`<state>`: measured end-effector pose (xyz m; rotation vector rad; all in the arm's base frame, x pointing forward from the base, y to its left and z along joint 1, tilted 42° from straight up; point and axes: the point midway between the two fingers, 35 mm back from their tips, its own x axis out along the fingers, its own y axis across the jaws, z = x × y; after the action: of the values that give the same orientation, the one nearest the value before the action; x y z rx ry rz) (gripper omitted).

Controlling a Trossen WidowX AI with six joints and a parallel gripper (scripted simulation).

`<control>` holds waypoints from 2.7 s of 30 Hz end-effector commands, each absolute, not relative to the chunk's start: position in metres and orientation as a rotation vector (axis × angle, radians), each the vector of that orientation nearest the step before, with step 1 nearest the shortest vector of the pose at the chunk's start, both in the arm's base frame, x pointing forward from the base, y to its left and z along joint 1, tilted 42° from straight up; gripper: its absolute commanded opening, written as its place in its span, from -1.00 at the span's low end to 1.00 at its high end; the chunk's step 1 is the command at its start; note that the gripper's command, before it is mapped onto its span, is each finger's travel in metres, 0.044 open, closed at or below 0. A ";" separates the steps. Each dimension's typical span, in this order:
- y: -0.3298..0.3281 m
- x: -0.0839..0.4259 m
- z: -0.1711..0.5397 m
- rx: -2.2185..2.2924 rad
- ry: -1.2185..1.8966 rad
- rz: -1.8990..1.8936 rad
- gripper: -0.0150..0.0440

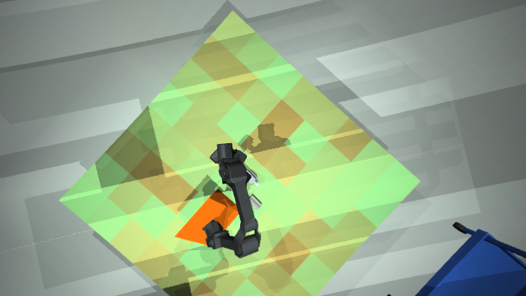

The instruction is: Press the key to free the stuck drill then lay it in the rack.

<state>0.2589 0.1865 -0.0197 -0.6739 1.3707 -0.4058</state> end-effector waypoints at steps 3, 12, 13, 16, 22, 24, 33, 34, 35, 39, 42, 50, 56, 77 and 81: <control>0.149 0.273 -0.012 -0.898 1.464 -0.204 1.00; 0.073 0.289 0.008 -1.402 1.552 0.288 1.00; 0.064 0.290 0.010 -1.459 1.555 0.343 1.00; 0.043 0.290 0.015 -1.595 1.560 0.475 1.00; 0.012 0.287 0.022 -1.796 1.560 0.679 1.00; 0.002 0.285 0.024 -1.862 1.558 0.751 1.00; -0.001 0.284 0.024 -1.879 1.558 0.769 1.00; -0.001 0.284 0.024 -1.879 1.558 0.769 1.00; -0.001 0.284 0.024 -1.879 1.558 0.769 1.00; -0.001 0.284 0.024 -1.879 1.558 0.769 1.00; -0.001 0.284 0.024 -1.879 1.558 0.769 1.00; -0.001 0.285 0.023 -1.879 1.558 0.770 1.00; -0.005 0.286 0.015 -1.879 1.558 0.770 1.00; -0.020 0.290 -0.015 -1.880 1.558 0.769 1.00; -0.023 0.291 -0.021 -1.881 1.559 0.768 1.00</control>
<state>0.2944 -0.0191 -0.0136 -1.8714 1.5421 0.7530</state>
